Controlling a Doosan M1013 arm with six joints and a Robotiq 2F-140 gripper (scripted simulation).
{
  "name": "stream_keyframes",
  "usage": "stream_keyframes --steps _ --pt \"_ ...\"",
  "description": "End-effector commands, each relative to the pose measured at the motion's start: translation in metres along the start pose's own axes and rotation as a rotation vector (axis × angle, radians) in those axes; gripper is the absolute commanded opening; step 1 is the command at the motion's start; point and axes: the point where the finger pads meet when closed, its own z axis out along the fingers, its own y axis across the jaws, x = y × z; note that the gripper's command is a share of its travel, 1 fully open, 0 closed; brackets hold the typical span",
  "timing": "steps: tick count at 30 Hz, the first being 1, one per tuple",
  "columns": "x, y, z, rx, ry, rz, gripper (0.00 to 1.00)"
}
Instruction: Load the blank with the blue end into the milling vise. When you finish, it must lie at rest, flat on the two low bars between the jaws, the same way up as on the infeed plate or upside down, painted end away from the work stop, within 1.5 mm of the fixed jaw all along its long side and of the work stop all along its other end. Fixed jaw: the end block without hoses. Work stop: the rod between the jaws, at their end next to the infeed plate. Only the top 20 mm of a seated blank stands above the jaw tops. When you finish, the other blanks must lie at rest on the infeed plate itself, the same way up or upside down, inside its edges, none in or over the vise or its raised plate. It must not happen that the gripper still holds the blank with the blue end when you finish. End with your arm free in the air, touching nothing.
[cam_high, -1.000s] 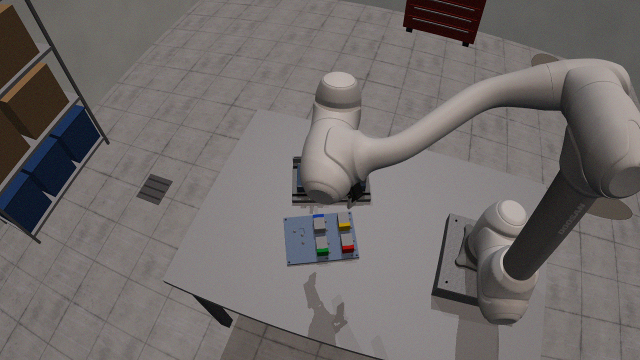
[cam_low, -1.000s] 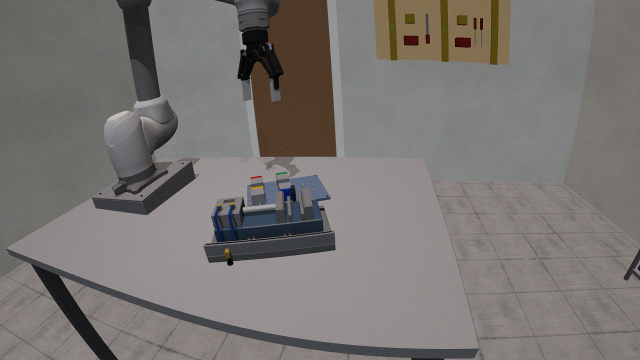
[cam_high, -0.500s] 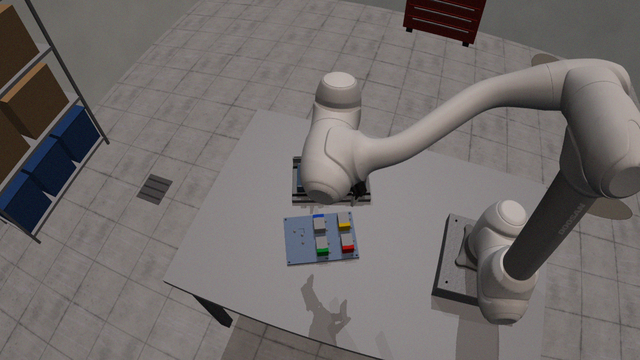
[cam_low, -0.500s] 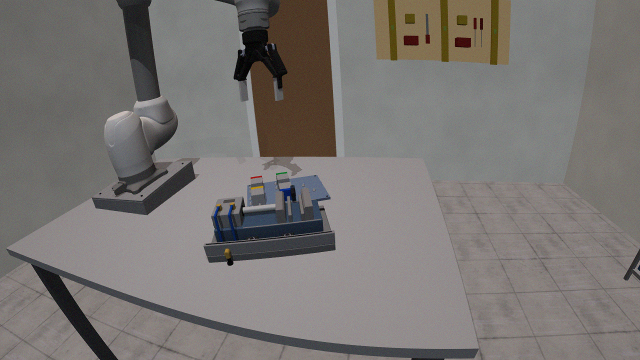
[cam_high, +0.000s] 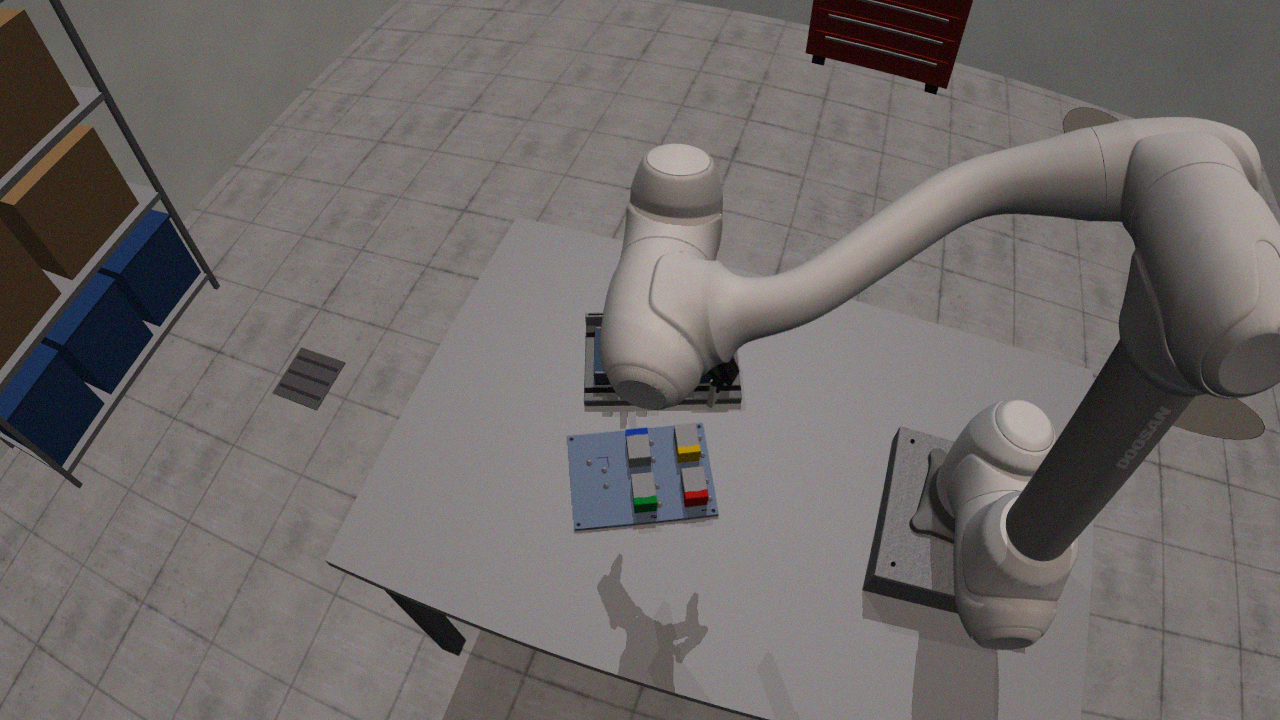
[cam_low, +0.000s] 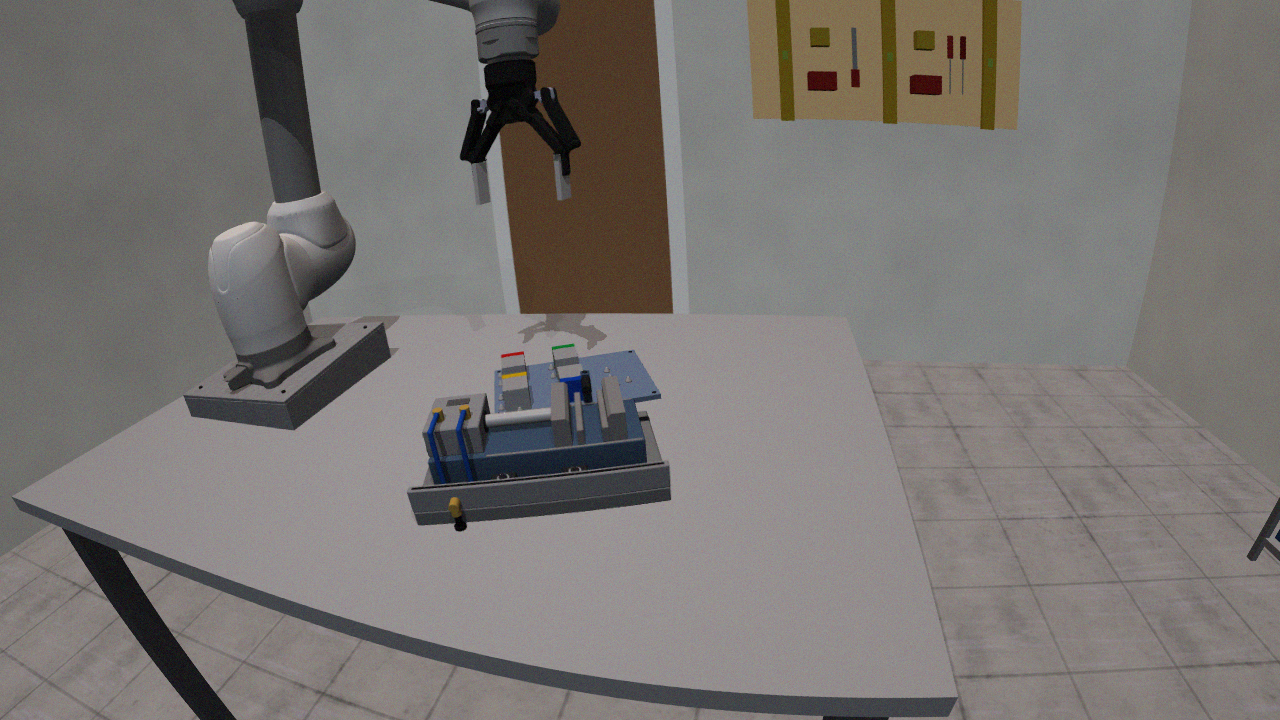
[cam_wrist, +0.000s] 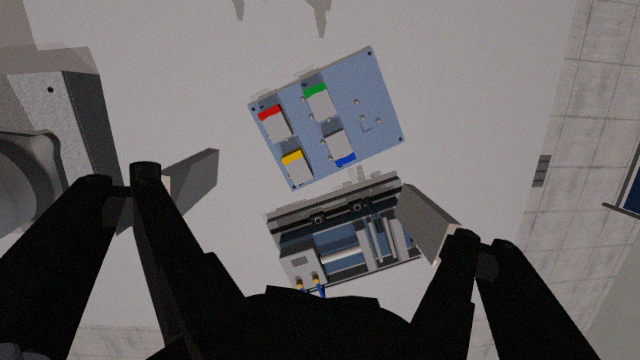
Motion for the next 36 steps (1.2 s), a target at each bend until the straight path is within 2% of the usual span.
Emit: stream_keyframes --steps 1,36 --pt "0.0000 0.0000 -0.0001 0.000 0.001 -0.057 1.00" --pt "0.0000 0.0000 -0.0001 0.000 0.001 -0.504 1.00"
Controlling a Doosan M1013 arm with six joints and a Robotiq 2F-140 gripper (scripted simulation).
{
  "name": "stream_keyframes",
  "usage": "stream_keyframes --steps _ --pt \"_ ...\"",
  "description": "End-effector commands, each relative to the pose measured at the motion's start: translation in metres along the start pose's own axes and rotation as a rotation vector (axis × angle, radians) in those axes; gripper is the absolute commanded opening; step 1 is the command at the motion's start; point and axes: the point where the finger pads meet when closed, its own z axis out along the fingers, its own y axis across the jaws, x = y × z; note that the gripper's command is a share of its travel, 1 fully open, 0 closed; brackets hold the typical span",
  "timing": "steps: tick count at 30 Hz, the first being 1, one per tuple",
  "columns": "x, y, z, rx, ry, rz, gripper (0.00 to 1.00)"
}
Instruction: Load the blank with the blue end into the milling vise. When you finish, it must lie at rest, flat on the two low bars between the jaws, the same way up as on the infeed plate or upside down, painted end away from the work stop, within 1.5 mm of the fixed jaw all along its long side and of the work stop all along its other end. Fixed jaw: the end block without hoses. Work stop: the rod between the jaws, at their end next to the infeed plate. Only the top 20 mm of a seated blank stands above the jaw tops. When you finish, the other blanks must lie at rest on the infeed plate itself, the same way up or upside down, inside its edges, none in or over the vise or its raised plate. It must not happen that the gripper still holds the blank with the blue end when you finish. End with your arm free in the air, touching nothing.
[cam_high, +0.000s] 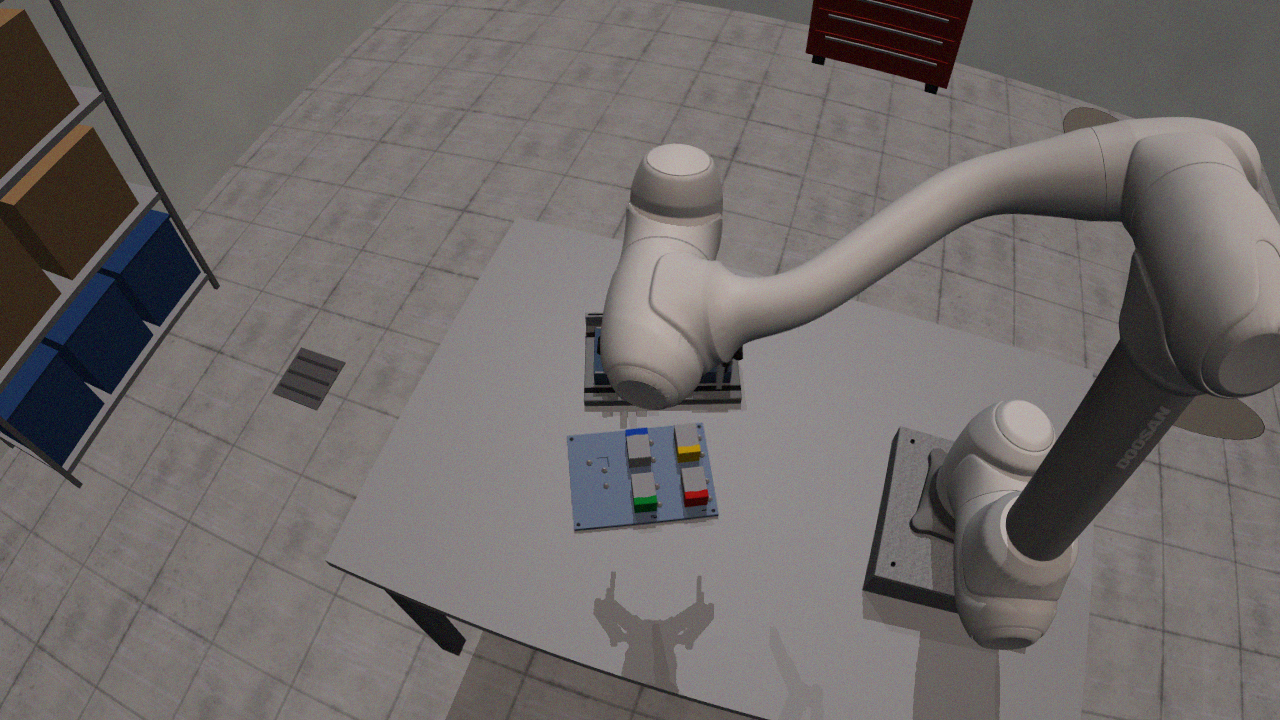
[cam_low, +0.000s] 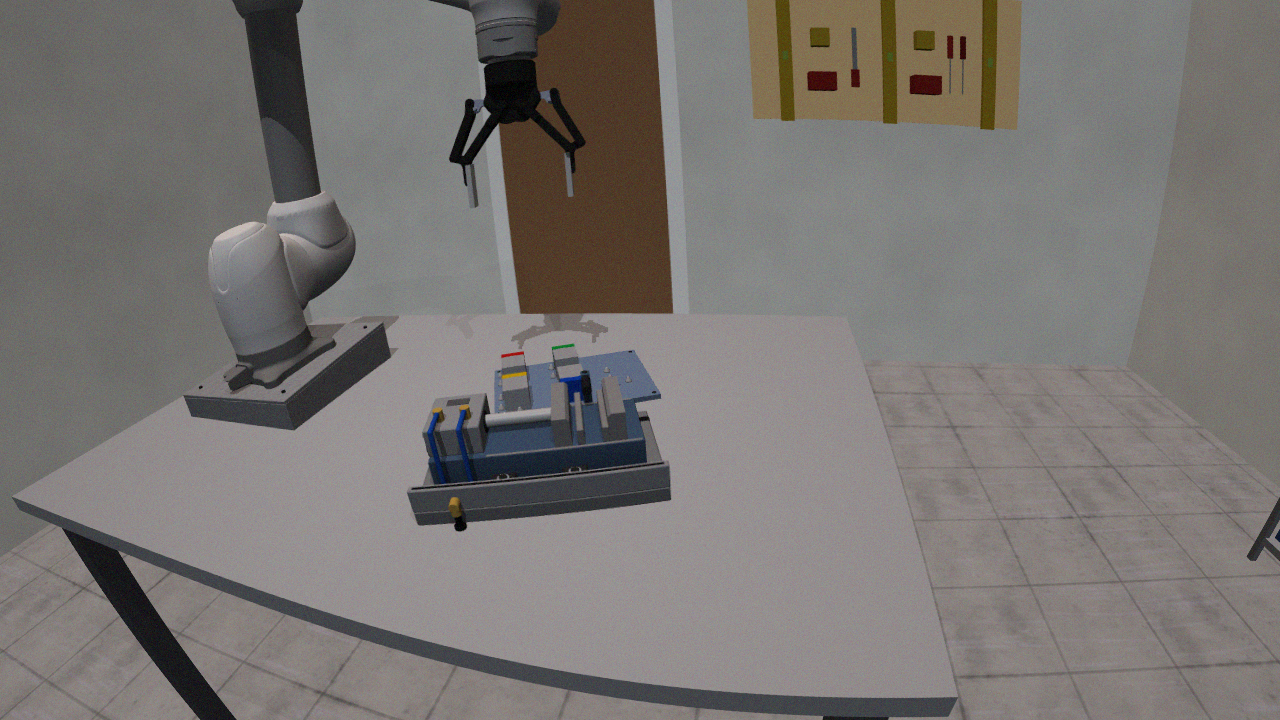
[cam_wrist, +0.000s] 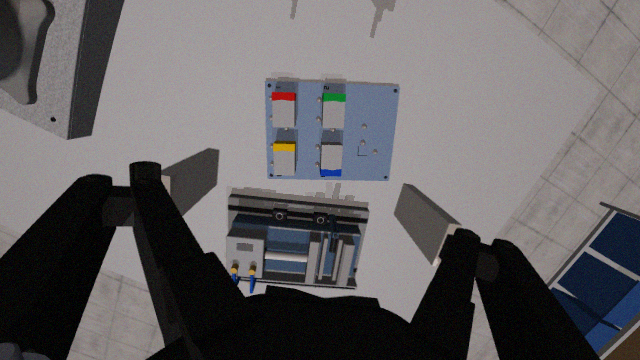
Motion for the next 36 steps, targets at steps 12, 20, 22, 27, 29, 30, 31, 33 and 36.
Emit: stream_keyframes --steps 12,20,22,27,29,30,31,33,36 --pt "0.0000 0.0000 -0.0001 0.000 0.002 -0.115 1.00" --pt "0.0000 0.0000 -0.0001 0.000 0.003 -0.164 1.00" --pt "0.0000 0.0000 -0.0001 0.000 0.002 -0.159 0.46" --pt "0.0000 0.0000 -0.0001 0.000 0.002 -0.159 0.46" --pt "0.0000 0.0000 -0.0001 0.000 0.002 -0.159 0.46" --pt "0.0000 0.0000 -0.0001 0.000 0.002 -0.159 0.46" --pt "0.0000 0.0000 -0.0001 0.000 0.002 -0.159 0.46" --pt "0.0000 0.0000 -0.0001 0.000 0.002 -0.159 0.46" --pt "0.0000 0.0000 -0.0001 0.000 0.002 -0.159 0.46"
